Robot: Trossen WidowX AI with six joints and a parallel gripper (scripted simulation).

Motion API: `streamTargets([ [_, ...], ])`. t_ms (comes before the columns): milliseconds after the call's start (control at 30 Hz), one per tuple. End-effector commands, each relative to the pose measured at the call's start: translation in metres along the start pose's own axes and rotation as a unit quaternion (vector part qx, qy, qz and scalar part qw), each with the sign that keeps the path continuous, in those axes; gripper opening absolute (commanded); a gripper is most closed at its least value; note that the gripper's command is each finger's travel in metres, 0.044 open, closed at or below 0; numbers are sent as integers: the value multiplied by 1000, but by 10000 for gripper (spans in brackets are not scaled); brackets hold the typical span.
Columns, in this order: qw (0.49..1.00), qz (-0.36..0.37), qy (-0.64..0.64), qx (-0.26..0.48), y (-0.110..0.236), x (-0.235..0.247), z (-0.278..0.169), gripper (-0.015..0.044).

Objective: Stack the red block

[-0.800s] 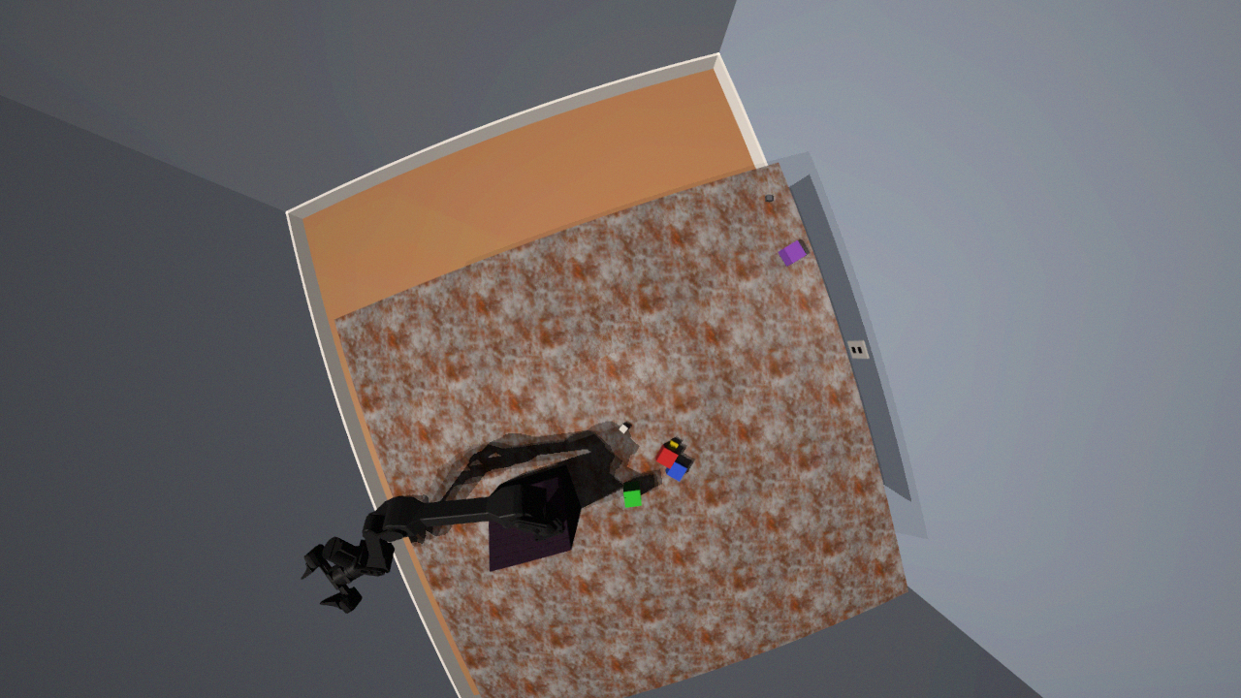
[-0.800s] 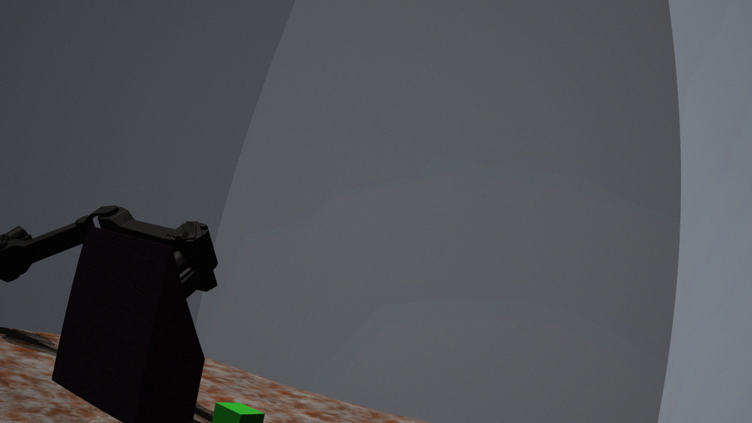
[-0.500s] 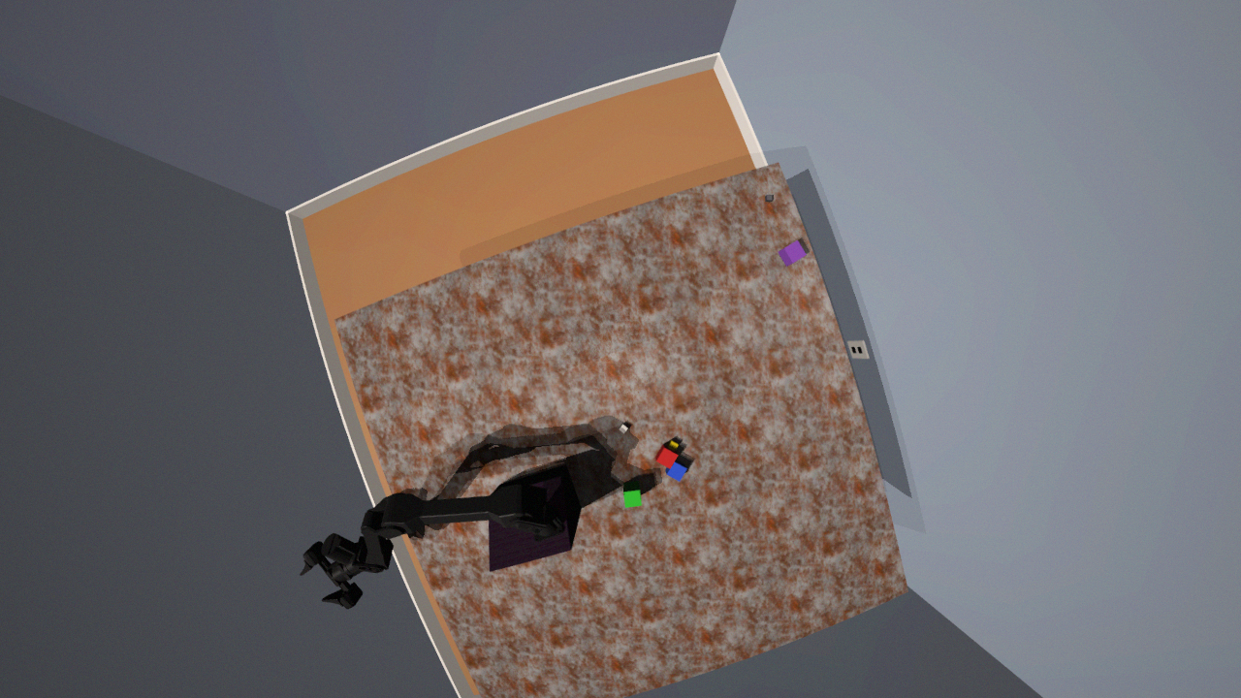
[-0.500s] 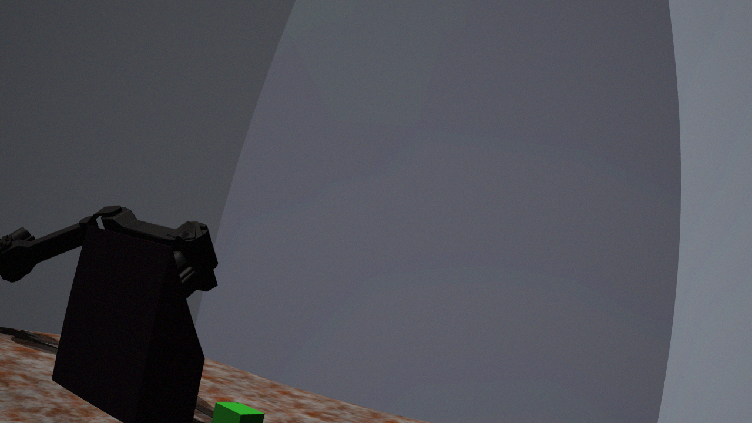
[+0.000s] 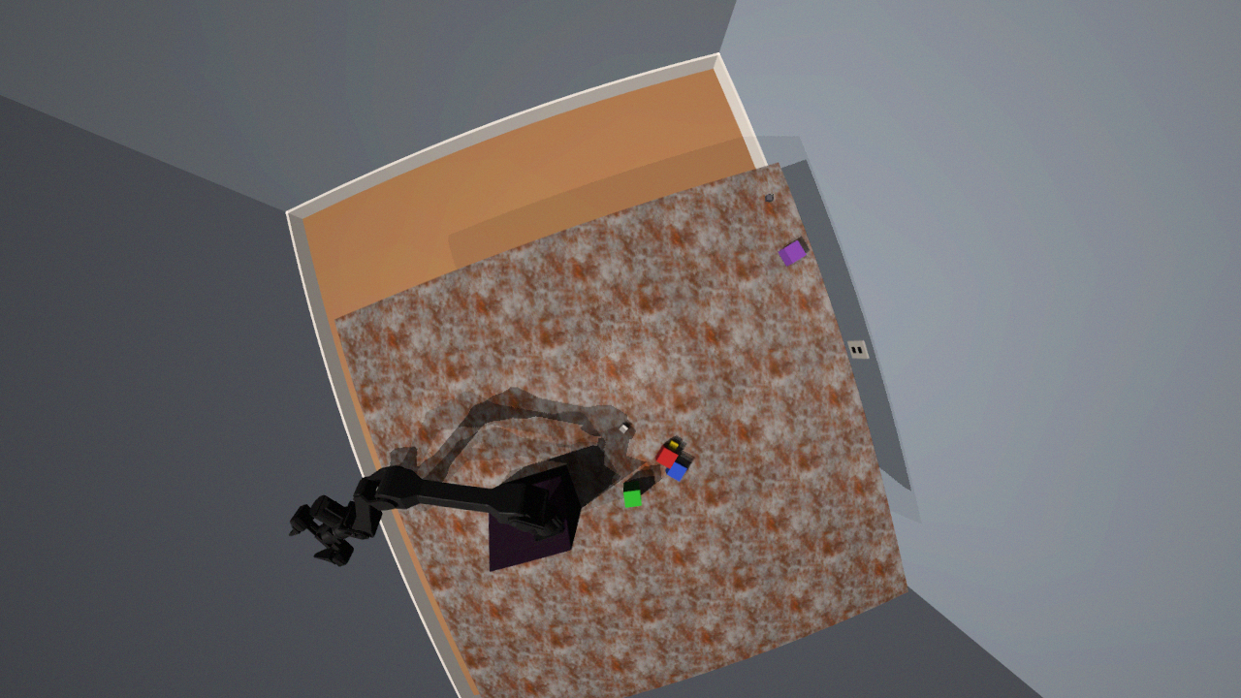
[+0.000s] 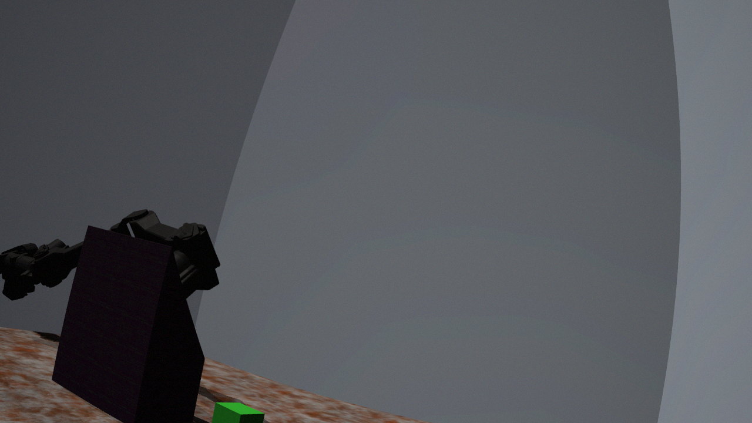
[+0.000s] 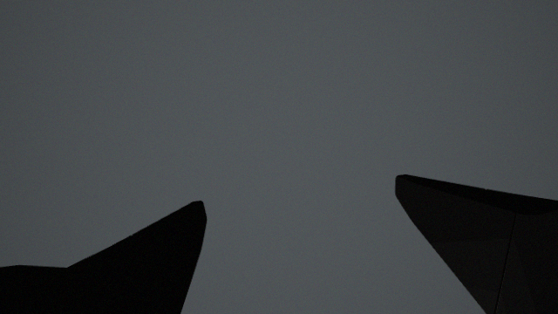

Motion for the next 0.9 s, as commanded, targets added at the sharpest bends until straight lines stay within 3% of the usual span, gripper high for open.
streamTargets([
  [0, 999, 0, 43, -26, 13, 24, 20, 440],
  [867, 945, -8, 279, -170, 115, 158, 112, 440],
])
Point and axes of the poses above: the point midway between the two fingers, 35 mm back from their tips, its own y axis back along the fingers, its own x axis across the jaws, z = x × y, the point moved 7 cm from there along y, back along the fingers, and after that the axes turned 5 degrees about y, right-handed, at the moved point
